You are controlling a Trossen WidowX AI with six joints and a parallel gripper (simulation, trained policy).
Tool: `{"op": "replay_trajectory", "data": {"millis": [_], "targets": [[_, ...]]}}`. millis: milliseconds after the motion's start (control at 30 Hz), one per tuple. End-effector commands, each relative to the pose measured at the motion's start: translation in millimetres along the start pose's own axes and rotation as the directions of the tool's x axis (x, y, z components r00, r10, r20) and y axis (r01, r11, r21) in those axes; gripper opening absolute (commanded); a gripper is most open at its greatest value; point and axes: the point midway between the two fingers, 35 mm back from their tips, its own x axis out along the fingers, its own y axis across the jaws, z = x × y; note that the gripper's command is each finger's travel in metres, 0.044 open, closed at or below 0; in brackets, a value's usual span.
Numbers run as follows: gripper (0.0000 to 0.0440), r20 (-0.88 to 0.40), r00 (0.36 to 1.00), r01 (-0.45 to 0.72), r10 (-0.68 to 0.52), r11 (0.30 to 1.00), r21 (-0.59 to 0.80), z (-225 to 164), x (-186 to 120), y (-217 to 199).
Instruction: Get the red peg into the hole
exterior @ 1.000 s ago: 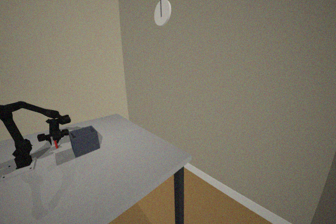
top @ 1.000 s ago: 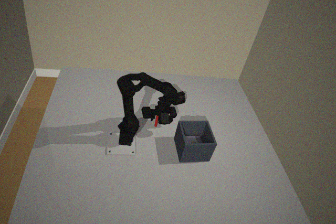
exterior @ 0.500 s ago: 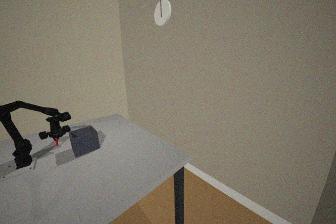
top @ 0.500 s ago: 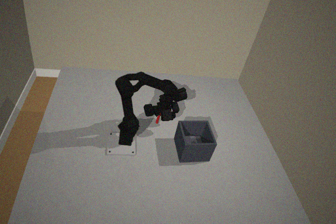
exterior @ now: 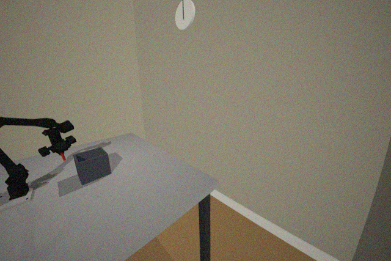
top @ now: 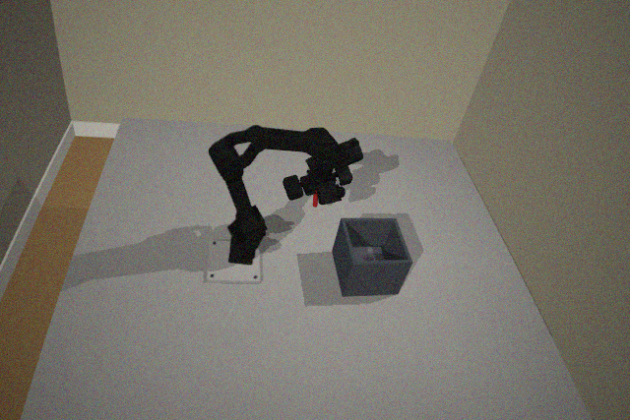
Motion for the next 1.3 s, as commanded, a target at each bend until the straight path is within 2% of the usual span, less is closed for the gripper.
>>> {"op": "replay_trajectory", "data": {"millis": [0,367,633,900,1267], "targets": [[0.0000,0.012,0.998,-0.062,0.063,0.997,-0.035,-1,-22,9],[0.0000,0.120,0.974,-0.183,0.190,0.981,-0.071,19,-81,25],[0.0000,0.226,0.948,-0.216,0.224,0.975,-0.057,45,-112,31],[0.0000,0.297,0.938,-0.190,0.182,0.982,-0.001,77,-123,31],[0.0000,0.322,0.939,-0.147,0.117,0.987,0.071,116,-125,36]]}}
